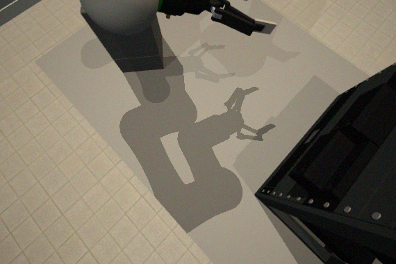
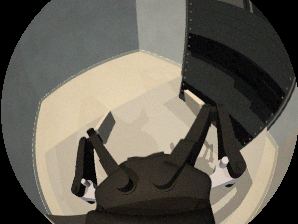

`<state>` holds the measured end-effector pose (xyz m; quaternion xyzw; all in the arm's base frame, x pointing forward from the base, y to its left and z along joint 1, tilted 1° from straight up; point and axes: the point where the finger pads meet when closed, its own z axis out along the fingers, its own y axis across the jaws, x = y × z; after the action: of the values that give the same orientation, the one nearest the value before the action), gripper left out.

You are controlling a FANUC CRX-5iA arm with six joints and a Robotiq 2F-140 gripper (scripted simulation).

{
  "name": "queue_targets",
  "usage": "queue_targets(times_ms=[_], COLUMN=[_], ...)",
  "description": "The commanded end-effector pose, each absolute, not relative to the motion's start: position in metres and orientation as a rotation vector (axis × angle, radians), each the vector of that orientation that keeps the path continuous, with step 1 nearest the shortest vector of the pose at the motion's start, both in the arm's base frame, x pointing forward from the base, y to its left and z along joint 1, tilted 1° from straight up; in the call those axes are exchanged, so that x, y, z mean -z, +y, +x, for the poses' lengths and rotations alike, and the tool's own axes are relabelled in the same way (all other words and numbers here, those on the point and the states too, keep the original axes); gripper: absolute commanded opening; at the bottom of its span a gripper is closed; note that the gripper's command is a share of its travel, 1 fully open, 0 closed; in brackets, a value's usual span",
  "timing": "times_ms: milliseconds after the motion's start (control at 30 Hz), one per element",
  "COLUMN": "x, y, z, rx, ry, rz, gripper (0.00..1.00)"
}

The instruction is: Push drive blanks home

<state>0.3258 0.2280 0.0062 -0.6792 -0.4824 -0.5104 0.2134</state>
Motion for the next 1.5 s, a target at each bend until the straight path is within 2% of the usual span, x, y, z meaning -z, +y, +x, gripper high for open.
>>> queue_targets(times_ms=[0, 667, 1467], x=[-0.015, -0.058, -0.082], y=[0.236, 0.244, 0.192], z=[0.333, 0.388, 0.462], rx=[1.412, 1.347, 1.247], ry=[-1.174, -0.369, 0.434], rz=[-1.908, -1.906, -1.69], gripper=[1.0, 1.0, 1.0])
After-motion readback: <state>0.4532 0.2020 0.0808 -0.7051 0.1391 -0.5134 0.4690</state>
